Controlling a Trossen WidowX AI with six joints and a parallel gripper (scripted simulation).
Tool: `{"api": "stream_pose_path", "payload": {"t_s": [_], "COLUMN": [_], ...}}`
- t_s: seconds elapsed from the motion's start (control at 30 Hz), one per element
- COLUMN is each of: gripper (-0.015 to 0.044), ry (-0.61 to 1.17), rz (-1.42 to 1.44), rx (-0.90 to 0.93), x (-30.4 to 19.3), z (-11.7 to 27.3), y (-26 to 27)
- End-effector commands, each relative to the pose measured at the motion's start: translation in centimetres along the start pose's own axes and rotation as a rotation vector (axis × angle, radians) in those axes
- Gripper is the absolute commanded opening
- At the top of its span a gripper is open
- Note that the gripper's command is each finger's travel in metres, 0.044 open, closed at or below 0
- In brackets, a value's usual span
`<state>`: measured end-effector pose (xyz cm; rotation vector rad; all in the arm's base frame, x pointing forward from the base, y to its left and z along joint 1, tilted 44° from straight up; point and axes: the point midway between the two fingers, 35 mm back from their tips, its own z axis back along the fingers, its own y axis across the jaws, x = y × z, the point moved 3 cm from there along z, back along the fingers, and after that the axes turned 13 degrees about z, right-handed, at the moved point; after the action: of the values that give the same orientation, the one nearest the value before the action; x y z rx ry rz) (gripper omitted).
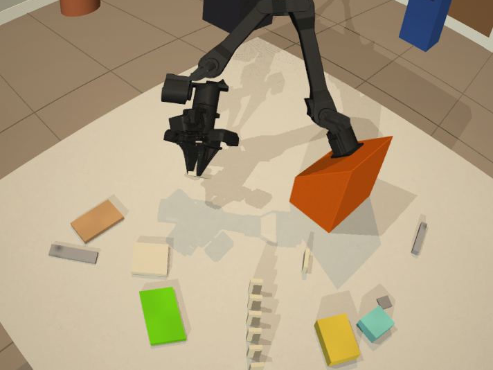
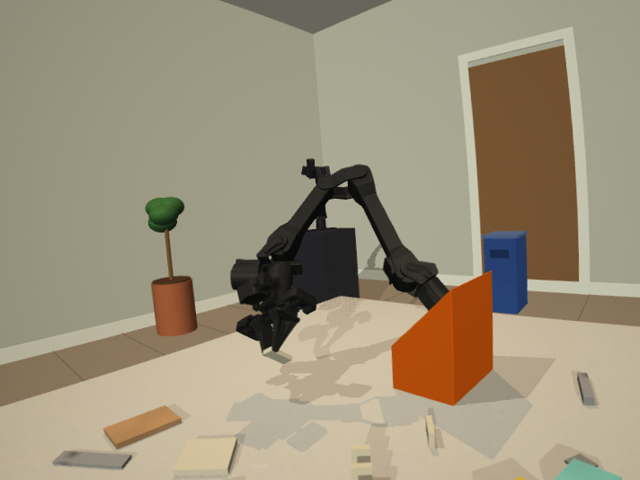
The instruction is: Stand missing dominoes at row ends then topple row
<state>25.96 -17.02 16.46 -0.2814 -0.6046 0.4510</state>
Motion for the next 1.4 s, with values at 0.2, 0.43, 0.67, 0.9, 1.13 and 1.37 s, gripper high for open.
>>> {"api": "stream_pose_path", "payload": {"t_s": [0.2,0.43,0.67,0.9,1.13,1.37], "gripper": [0.0107,0.0107,0.0107,0.0107,0.0107,0.0107], "ry": [-0.239,-0.401,-0.547,-0.675,-0.731,-0.731], "rz": [0.076,0.159,0.268,0.400,0.473,0.473], "rx": [-0.061,-0.134,-0.222,-0.319,-0.369,-0.369], "x": [-0.8,-1.6,-2.4,-3.3,-3.8,-3.8], "z": [0.8,2.0,3.5,5.3,6.2,6.2], "y": [-0.6,-0.8,-0.7,0.1,0.6,0.6]}}
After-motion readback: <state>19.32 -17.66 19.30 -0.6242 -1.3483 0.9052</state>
